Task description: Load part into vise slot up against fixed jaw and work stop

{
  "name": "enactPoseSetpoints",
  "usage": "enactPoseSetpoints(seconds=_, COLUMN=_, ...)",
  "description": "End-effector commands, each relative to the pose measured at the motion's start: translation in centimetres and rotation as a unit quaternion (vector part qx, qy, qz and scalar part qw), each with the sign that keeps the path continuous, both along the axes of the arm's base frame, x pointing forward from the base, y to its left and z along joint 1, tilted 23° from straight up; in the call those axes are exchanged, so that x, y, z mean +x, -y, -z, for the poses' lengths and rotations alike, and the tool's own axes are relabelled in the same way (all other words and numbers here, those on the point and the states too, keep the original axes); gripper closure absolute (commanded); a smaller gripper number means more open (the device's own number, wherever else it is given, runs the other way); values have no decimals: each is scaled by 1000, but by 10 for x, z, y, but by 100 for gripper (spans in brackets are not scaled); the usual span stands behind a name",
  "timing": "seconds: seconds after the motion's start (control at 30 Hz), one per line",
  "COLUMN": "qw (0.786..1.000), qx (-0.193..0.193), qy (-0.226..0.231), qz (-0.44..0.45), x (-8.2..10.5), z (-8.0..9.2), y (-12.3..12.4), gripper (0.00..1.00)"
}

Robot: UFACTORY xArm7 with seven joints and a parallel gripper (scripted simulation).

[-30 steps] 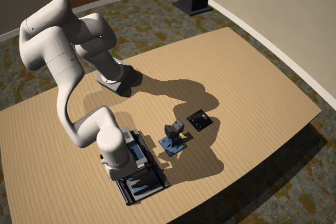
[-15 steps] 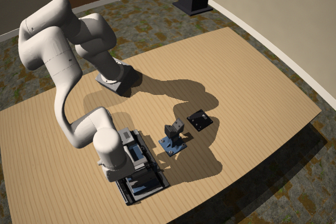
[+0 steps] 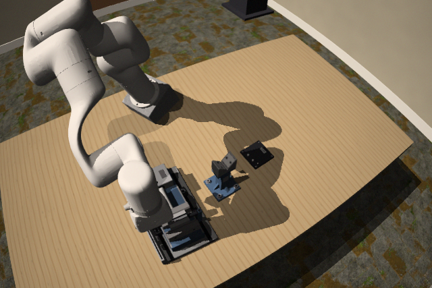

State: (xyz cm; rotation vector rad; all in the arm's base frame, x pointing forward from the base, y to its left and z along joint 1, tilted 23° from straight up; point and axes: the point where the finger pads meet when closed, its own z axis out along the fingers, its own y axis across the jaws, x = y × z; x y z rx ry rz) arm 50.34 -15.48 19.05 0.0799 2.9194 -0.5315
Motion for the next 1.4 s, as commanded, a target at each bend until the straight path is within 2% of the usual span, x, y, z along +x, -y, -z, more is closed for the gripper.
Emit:
enactPoseSetpoints(seconds=0.0, qw=1000, qx=0, qy=2, qz=-1, x=0, z=-9, y=-3, gripper=100)
enactPoseSetpoints(seconds=0.53, qw=1000, qx=0, qy=2, qz=-1, x=-6, z=-40, y=-15, gripper=100)
enactPoseSetpoints(seconds=1.37, qw=1000, qx=0, qy=2, qz=-1, x=-7, z=-46, y=-18, gripper=100)
